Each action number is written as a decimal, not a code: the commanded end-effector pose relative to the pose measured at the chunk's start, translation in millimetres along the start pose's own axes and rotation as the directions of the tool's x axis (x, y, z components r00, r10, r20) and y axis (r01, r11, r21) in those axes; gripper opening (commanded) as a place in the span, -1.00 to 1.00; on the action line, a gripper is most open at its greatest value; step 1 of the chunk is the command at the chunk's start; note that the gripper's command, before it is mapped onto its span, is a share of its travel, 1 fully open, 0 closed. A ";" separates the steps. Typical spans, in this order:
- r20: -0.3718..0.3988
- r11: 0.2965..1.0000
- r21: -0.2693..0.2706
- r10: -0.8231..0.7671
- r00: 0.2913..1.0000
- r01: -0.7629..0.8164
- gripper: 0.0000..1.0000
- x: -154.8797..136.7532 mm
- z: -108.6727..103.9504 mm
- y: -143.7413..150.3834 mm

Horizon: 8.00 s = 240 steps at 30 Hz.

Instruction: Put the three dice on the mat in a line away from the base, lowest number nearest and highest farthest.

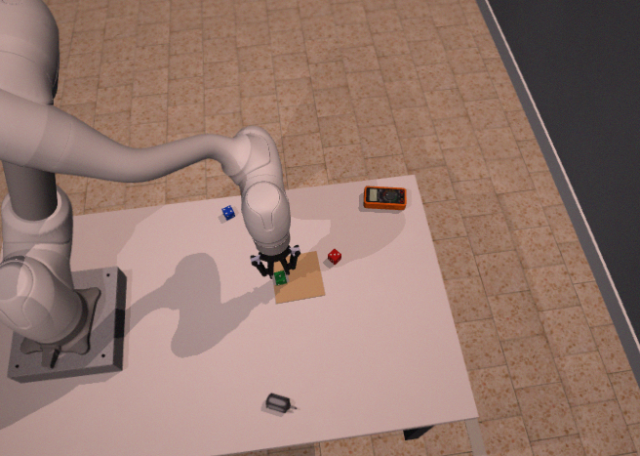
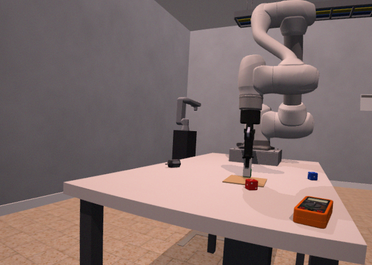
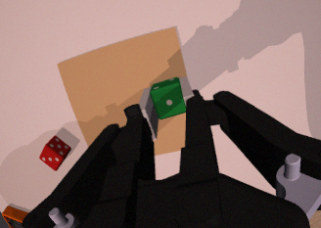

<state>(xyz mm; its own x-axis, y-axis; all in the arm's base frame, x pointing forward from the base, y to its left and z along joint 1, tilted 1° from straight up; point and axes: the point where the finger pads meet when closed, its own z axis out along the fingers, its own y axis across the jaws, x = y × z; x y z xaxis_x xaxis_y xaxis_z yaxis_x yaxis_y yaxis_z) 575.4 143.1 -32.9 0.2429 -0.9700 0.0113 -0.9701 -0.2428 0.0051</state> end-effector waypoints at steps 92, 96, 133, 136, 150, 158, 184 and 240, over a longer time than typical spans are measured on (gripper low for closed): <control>-0.002 1.000 0.001 -0.006 1.000 0.006 -0.51 -3.0 2.0 -4.6; -0.002 1.000 0.001 -0.006 1.000 0.006 -0.51 -3.0 2.0 -4.9; -0.002 1.000 0.000 -0.006 1.000 0.006 -0.51 -3.1 2.7 -5.0; -0.002 1.000 0.001 -0.006 1.000 0.006 -0.51 -3.1 3.2 -5.1; -0.002 1.000 0.003 -0.006 1.000 0.006 -0.51 -3.1 4.3 -5.4; -0.002 1.000 0.003 -0.006 1.000 0.006 -0.51 -3.1 4.2 -5.4; -0.002 1.000 0.003 -0.006 1.000 0.006 -0.51 -3.1 4.2 -5.4; 0.001 1.000 0.002 -0.006 1.000 0.006 -0.30 -4.1 -89.8 -4.9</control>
<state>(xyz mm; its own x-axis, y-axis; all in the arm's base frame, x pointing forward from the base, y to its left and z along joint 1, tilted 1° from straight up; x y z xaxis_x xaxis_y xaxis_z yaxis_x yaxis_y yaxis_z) 578.7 145.2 44.9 0.2439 -0.9697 0.0130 -0.9698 -0.2438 0.0055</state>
